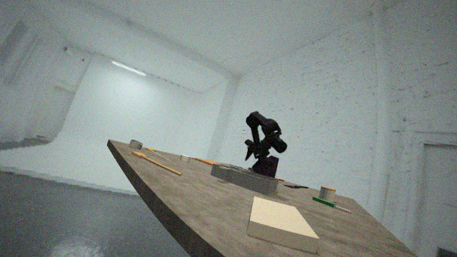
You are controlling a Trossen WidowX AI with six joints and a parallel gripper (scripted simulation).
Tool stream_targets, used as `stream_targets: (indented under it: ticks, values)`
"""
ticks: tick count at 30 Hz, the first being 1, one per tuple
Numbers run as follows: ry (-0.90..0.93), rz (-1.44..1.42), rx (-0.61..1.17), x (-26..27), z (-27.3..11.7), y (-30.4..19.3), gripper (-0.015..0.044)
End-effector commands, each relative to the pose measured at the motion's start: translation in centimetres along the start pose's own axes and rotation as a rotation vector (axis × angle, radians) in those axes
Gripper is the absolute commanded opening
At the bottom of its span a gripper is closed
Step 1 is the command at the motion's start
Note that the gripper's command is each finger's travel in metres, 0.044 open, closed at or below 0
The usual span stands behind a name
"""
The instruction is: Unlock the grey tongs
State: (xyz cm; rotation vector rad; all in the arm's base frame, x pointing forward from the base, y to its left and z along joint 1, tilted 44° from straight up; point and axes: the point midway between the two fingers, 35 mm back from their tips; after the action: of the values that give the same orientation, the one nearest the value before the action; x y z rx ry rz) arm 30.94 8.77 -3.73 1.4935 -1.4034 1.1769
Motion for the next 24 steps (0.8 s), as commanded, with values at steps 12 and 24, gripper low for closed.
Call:
stream_targets:
  ticks: [12,24]
  values:
    - [-0.006,0.016,0.003,0.0,1.6,-0.5,0.026]
    - [-0.008,0.038,-0.001,-0.1,3.6,-0.6,0.026]
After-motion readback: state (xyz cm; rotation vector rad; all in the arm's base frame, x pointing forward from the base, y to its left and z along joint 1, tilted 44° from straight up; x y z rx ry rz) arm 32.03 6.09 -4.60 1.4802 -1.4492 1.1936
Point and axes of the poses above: the point midway between the two fingers, 35 mm back from their tips, its own z axis out along the fingers, its own x axis across the jaws, y = z × x, and after that the axes turned 7 degrees about z, right-handed
